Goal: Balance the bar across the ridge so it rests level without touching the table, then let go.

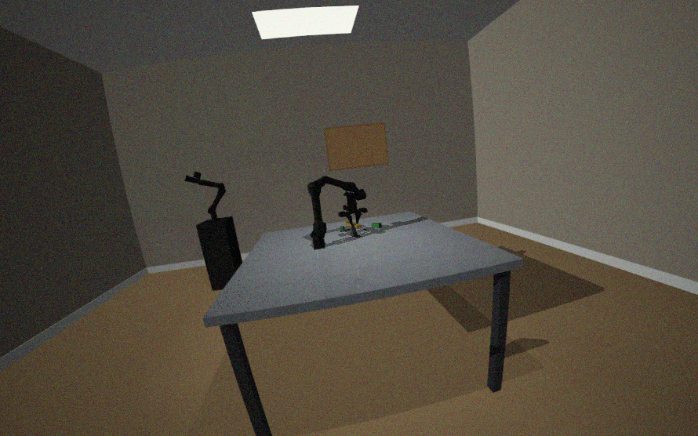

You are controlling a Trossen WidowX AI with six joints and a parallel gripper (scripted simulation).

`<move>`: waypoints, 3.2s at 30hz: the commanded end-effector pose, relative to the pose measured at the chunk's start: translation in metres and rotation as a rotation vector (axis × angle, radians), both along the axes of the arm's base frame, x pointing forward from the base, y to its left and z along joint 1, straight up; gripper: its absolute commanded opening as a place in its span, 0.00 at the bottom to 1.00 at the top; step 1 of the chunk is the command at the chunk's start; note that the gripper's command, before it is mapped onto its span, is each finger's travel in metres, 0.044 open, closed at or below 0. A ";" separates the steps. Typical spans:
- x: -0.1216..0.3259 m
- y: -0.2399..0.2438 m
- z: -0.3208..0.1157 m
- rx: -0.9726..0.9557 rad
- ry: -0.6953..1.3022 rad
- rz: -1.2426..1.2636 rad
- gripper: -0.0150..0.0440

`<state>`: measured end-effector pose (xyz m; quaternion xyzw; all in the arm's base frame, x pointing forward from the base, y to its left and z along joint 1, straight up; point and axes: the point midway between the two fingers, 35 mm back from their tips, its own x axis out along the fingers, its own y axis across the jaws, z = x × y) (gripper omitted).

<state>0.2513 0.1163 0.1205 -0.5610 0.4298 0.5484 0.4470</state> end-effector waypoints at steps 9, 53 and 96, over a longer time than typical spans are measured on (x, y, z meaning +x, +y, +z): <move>0.000 0.001 -0.002 0.004 0.003 0.003 0.25; 0.000 0.001 -0.005 0.004 0.003 0.003 0.25; 0.000 0.001 -0.009 0.004 0.003 0.003 0.25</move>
